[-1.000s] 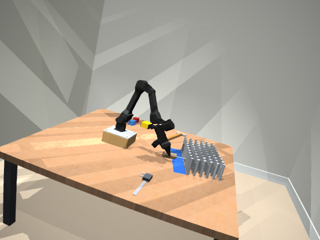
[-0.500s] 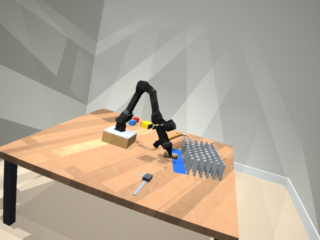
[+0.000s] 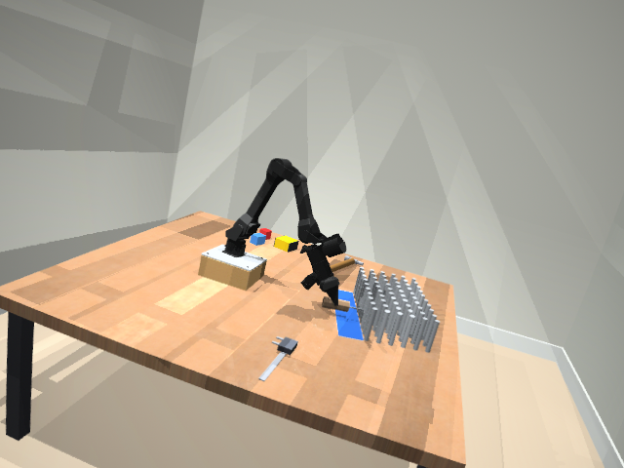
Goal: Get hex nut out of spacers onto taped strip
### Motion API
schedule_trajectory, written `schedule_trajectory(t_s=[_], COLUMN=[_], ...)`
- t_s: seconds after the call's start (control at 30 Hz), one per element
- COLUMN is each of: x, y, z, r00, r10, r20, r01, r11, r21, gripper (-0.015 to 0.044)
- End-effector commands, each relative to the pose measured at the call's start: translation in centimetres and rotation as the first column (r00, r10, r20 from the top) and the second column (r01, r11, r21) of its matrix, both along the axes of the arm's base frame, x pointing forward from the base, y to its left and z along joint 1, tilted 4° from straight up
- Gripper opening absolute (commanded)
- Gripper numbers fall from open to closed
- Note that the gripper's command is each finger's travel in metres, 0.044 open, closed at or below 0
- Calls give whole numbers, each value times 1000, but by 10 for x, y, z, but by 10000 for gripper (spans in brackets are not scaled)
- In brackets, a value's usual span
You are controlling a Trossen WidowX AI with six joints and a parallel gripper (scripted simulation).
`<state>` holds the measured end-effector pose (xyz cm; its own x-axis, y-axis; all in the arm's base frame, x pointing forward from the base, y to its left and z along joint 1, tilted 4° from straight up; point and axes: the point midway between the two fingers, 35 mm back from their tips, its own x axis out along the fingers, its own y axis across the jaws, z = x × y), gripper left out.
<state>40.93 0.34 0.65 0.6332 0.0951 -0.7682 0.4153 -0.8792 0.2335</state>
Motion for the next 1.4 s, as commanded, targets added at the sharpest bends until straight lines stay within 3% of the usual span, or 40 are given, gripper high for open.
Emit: schedule_trajectory(t_s=[0.0, 1.37], x=[4, -1], y=[1, 0], z=[2, -17], r00=[1000, 1000], r10=[-6, -6], r20=[5, 5], r01=[6, 6], r11=[1000, 1000], r21=[2, 3], gripper=[0, 0])
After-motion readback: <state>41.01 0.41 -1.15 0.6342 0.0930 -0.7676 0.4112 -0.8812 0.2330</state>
